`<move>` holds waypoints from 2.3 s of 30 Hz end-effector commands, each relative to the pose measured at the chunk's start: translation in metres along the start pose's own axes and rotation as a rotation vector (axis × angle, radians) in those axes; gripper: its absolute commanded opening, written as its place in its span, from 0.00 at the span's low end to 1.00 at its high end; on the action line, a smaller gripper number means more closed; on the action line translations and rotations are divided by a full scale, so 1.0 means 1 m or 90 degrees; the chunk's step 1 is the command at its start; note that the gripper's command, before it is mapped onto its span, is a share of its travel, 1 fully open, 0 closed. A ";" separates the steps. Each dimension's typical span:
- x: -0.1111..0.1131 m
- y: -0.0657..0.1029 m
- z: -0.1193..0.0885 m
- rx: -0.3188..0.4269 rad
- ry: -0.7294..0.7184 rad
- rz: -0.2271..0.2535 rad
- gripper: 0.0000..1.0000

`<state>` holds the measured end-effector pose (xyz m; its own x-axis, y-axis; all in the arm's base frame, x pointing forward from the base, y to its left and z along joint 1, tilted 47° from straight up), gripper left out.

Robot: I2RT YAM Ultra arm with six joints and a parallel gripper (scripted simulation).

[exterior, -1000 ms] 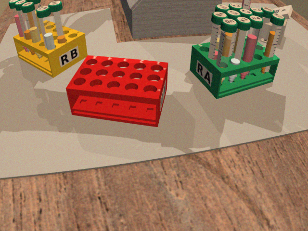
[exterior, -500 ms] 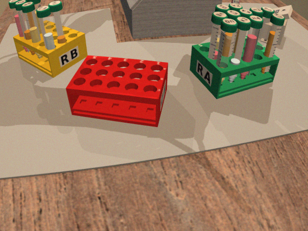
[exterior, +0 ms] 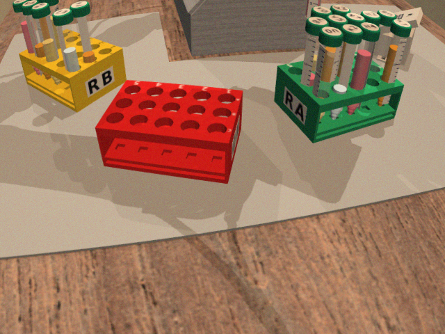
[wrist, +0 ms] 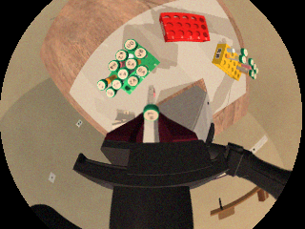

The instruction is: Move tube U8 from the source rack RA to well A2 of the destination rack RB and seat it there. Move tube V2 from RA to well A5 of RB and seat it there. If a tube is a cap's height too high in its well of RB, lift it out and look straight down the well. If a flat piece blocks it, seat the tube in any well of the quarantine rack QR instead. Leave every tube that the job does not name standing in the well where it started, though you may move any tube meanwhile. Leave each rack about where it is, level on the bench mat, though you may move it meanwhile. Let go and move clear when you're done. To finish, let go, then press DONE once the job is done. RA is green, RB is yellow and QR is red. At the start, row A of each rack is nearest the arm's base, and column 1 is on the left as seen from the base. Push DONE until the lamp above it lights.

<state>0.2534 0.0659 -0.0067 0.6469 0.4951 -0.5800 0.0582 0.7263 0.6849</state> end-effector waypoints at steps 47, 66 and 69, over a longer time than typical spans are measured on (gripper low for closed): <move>-0.102 0.010 0.119 -0.021 0.002 0.009 0.00; -0.104 0.011 0.126 -0.028 0.205 0.008 0.00; -0.104 0.011 0.126 -0.028 0.268 0.006 0.00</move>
<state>0.2739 -0.0443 0.1101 0.4070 0.6031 -0.6860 0.0537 0.7339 0.6771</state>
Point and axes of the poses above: the point where the finger pads meet when closed, its own y axis back along the fingers, its own x axis across the jaws, z = x × y, the point moved 2 cm from there along y, back along the fingers, and after that the axes turned 4 degrees about -y, right-handed, at the moved point
